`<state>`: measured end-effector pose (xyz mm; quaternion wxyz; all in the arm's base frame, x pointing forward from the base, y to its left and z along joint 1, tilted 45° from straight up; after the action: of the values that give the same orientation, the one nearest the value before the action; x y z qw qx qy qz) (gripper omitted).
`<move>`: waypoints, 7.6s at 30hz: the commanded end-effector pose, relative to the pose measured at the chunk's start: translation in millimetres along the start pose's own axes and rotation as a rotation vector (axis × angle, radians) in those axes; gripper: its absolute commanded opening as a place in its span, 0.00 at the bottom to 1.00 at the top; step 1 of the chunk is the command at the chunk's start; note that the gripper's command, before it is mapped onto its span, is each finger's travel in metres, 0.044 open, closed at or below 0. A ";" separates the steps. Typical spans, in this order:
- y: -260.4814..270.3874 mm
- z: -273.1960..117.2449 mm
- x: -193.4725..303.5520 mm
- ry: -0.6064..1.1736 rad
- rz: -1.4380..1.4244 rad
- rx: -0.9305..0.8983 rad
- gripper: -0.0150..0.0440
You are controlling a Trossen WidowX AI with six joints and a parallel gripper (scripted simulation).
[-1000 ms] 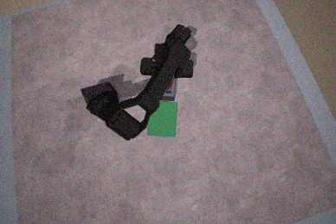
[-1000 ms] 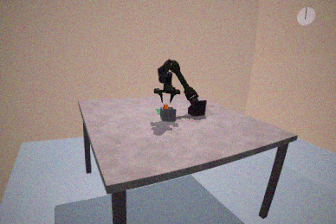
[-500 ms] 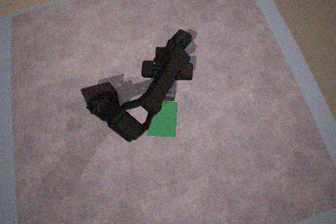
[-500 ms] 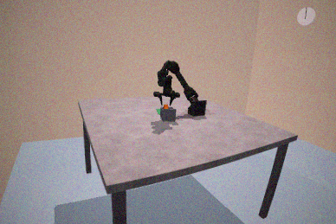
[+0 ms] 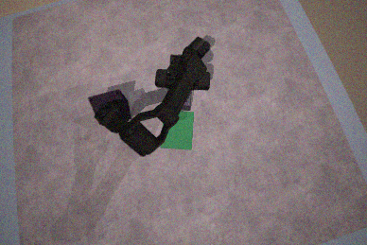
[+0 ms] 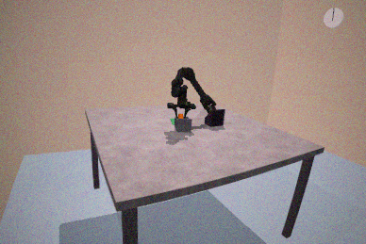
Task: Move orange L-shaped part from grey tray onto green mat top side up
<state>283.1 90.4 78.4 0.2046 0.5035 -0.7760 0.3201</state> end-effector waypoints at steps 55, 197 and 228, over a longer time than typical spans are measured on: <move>1.2 -54.0 -0.8 0.001 -0.006 0.004 0.25; 2.8 -2.1 166.0 0.006 -0.005 0.002 0.57; 9.6 -86.6 171.3 -0.059 0.018 0.071 0.93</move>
<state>203.7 42.4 247.0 0.1607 0.5108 -0.7755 0.3345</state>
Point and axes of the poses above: the point midway between the two fingers, 35 mm back from their tips, its own z axis out along the fingers, its own y axis across the jaws, x = y × z, the point moved 9 cm from there along -z, back along the fingers, and after that the axes turned 4 degrees about z, right-handed, at the moved point
